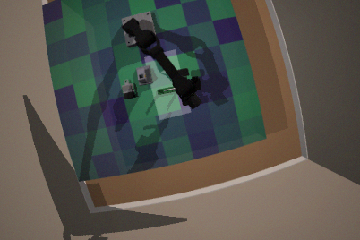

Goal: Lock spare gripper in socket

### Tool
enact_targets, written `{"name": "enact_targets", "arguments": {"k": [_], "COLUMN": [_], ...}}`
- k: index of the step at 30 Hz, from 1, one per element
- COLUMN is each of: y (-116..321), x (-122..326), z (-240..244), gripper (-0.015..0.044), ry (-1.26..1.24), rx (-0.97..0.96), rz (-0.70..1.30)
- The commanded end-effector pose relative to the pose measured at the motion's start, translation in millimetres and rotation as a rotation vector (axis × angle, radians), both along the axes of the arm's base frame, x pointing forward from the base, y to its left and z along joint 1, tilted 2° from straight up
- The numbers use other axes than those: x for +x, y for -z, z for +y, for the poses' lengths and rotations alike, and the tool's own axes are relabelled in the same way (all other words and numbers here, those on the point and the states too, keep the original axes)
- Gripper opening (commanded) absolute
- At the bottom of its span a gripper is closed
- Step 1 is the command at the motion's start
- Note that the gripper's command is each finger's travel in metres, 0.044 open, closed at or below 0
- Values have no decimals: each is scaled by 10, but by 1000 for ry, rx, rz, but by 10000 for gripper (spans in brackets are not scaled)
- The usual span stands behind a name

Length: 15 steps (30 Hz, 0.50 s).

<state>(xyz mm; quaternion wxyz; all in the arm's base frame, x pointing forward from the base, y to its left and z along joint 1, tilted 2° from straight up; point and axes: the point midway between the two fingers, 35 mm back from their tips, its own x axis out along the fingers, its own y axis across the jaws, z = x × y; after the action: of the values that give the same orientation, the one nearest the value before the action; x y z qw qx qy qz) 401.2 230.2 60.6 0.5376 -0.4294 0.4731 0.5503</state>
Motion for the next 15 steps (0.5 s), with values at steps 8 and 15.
{"name": "enact_targets", "arguments": {"k": [8,15], "y": [174,278], "x": [-7,-5], "z": [3,7], "gripper": [0,0], "ry": [4,4], "rx": [2,4], "rz": [-3,-8]}}
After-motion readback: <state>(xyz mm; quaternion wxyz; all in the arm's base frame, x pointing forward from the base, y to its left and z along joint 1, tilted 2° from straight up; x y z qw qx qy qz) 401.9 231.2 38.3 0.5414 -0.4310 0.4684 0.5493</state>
